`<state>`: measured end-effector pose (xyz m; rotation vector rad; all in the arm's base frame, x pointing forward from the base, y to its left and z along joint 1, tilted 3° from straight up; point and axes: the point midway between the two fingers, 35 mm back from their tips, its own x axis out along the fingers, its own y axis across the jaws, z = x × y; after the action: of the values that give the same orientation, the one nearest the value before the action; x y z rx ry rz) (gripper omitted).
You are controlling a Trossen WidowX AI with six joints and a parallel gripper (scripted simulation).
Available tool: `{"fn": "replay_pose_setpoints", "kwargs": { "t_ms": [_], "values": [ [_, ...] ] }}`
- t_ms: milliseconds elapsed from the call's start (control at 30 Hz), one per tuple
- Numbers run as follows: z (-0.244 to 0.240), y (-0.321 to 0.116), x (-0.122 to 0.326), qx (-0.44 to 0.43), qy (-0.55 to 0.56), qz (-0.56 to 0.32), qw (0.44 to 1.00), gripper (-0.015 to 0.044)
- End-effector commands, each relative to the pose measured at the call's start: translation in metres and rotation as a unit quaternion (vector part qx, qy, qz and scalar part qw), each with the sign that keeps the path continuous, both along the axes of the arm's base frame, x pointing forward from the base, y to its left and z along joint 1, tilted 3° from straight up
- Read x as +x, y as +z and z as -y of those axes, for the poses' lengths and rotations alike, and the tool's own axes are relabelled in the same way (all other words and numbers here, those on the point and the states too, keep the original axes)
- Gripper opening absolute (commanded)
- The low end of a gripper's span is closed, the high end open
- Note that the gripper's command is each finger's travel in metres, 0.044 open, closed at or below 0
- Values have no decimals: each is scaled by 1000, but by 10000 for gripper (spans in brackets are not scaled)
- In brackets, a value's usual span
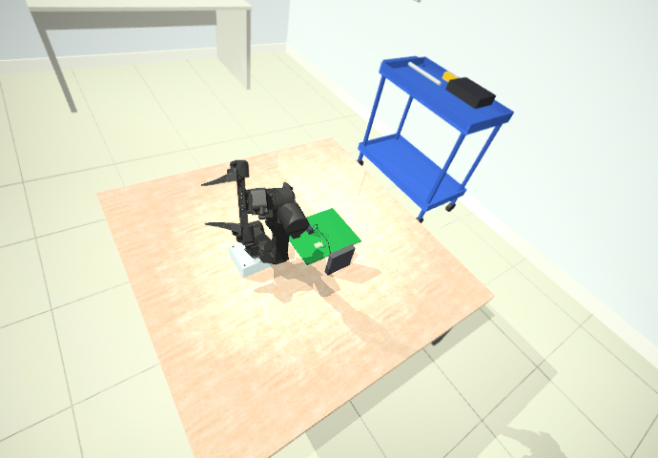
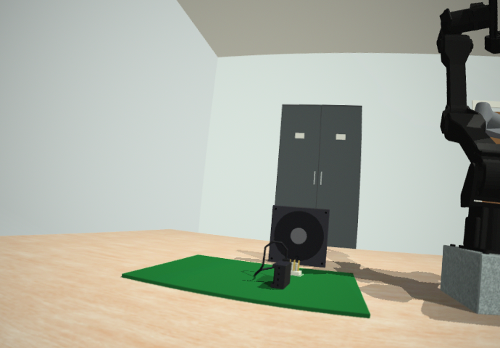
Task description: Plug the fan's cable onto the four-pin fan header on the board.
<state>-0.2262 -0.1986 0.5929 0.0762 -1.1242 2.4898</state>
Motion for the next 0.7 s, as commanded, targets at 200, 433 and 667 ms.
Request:
{"fn": "replay_pose_setpoints", "kwargs": {
  "t_ms": [200, 433, 667],
  "values": [
    [-11, 5, 0, -14, -7, -11, 1000, 440],
    [-103, 36, 17, -120, -66, -109, 985, 440],
    [-206, 55, 64, -221, -139, -229, 938, 440]
  ]
}}
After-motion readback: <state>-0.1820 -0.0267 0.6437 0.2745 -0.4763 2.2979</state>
